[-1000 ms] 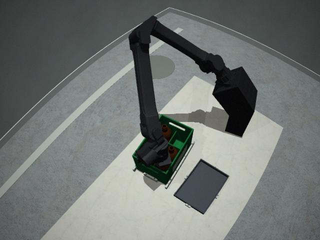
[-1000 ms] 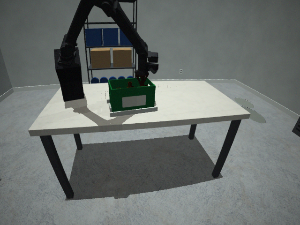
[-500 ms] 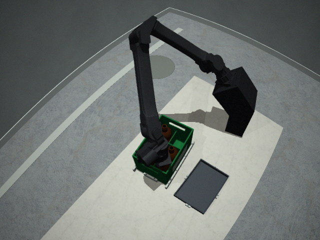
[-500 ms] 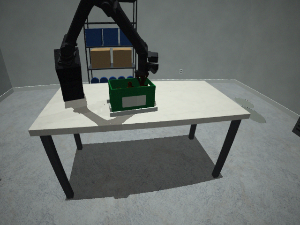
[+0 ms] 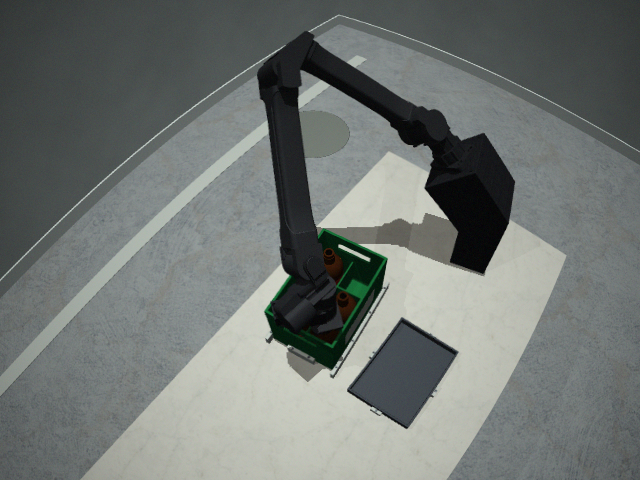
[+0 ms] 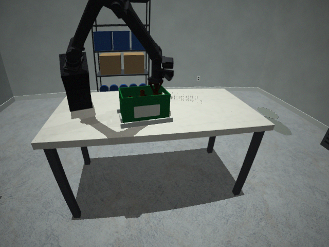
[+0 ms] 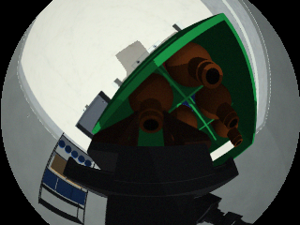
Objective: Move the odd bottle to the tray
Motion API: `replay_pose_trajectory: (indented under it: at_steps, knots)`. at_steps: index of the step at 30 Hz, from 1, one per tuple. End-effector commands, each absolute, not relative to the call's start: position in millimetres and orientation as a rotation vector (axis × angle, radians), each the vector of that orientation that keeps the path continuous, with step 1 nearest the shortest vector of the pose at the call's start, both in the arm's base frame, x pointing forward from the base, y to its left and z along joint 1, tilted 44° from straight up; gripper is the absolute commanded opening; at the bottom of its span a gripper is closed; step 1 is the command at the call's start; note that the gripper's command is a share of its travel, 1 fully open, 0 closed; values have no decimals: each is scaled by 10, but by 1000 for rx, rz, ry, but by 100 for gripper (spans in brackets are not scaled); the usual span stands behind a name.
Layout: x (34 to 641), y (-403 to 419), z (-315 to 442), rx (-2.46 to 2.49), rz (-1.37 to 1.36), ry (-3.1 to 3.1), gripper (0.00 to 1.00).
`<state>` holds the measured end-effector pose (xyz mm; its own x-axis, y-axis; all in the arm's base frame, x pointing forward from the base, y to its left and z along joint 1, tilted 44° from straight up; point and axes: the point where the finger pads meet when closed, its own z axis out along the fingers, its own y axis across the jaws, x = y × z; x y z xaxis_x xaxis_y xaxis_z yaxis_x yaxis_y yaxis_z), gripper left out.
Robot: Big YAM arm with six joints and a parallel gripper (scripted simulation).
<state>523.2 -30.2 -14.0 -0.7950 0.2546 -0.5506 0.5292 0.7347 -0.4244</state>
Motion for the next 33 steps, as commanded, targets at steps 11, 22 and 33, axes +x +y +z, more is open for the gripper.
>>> replay_pose_trajectory:
  at_steps: [11, 22, 33]
  knots:
    - [5269, -334, -128, 593, -801, 2470, 61]
    - [5269, -334, -128, 593, -801, 2470, 61]
    - [5269, -334, -128, 593, -801, 2470, 61]
